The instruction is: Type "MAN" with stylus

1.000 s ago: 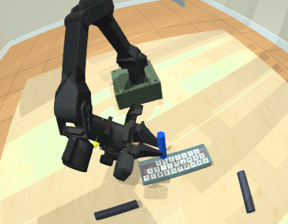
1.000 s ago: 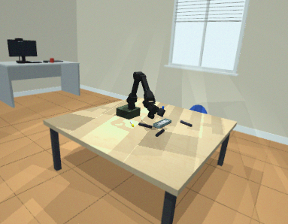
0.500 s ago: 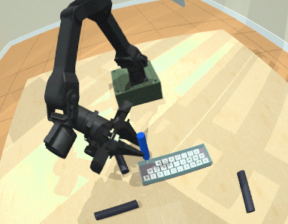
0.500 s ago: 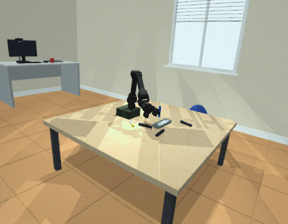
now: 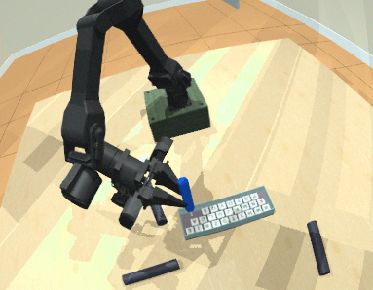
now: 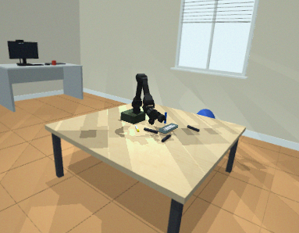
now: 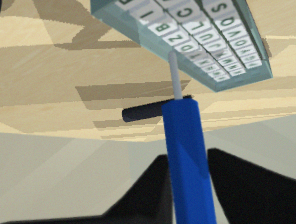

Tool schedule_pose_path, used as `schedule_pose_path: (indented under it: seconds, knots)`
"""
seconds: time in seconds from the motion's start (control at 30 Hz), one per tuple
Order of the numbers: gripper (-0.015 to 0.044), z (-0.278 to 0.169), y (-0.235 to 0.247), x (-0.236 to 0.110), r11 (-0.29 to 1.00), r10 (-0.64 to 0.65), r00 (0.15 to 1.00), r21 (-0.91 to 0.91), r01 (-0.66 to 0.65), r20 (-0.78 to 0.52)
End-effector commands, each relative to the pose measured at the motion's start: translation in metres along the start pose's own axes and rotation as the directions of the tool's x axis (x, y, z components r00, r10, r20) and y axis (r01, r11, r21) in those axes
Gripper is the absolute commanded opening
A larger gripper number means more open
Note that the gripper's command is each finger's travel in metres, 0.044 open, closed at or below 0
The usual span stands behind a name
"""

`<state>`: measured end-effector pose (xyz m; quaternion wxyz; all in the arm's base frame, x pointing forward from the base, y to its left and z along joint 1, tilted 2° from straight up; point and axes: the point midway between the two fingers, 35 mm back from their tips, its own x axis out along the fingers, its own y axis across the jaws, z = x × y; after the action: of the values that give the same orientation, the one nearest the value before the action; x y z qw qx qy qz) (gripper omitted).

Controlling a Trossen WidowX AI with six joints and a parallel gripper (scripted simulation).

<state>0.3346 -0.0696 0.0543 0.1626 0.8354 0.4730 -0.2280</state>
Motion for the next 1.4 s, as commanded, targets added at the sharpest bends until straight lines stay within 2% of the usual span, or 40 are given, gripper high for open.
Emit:
schedule_pose_path:
  seconds: [0.0, 0.2, 0.3, 0.33, 1.37]
  knots:
    - [0.0000, 0.011, -0.002, 0.007, 1.000, -0.005, 1.000, 0.012, 0.005, -0.004]
    - [0.0000, 0.015, -0.003, 0.009, 1.000, -0.005, 1.000, 0.012, 0.005, -0.004]
    - [0.0079, 0.017, -0.003, 0.010, 1.000, -0.005, 1.000, 0.012, 0.005, -0.004]
    - [0.0081, 0.017, -0.003, 0.010, 1.000, -0.005, 1.000, 0.012, 0.006, -0.004]
    - [0.0081, 0.030, -0.003, 0.018, 1.000, -0.006, 1.000, 0.012, 0.006, -0.004]
